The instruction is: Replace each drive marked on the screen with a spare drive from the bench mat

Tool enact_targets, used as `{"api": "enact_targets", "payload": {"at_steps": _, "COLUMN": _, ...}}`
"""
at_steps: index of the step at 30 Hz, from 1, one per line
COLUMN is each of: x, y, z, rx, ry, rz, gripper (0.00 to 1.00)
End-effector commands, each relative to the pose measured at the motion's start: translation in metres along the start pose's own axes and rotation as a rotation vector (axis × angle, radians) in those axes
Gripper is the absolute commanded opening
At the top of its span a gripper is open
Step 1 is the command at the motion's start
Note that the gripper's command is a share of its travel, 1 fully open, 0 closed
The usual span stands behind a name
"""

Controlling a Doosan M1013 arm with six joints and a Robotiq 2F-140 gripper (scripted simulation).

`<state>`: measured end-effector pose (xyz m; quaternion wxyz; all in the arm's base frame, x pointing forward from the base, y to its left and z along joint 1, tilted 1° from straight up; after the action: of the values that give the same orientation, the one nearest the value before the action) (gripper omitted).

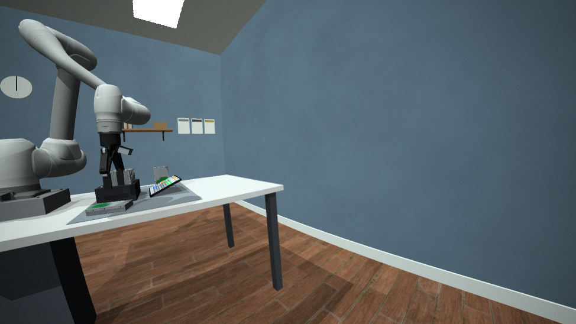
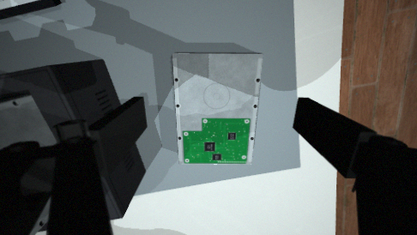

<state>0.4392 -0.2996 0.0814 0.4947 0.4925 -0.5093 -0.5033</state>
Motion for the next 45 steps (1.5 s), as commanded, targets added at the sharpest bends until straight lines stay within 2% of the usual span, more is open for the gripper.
{"api": "enact_targets", "payload": {"at_steps": 1, "x": 0.0, "y": -0.014, "z": -0.001, "rx": 0.001, "ry": 0.0, "rz": 0.001, "gripper": 0.89}}
{"api": "enact_targets", "payload": {"at_steps": 8, "x": 0.0, "y": -0.035, "z": -0.001, "rx": 0.001, "ry": 0.0, "rz": 0.001, "gripper": 0.89}}
{"api": "enact_targets", "payload": {"at_steps": 17, "x": 0.0, "y": -0.045, "z": -0.001, "rx": 0.001, "ry": 0.0, "rz": 0.001, "gripper": 0.89}}
{"api": "enact_targets", "payload": {"at_steps": 45, "x": 0.0, "y": -0.047, "z": -0.001, "rx": 0.001, "ry": 0.0, "rz": 0.001, "gripper": 0.89}}
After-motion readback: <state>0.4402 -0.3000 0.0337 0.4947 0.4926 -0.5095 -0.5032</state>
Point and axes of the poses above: the point where the finger pads meet when closed, its own y axis back along the fingers, its own x axis across the jaws, z = x × y, the point moved 4 cm from there along y, back along the fingers, and after that the axes turned 12 degrees about y, right-handed, at the moved point
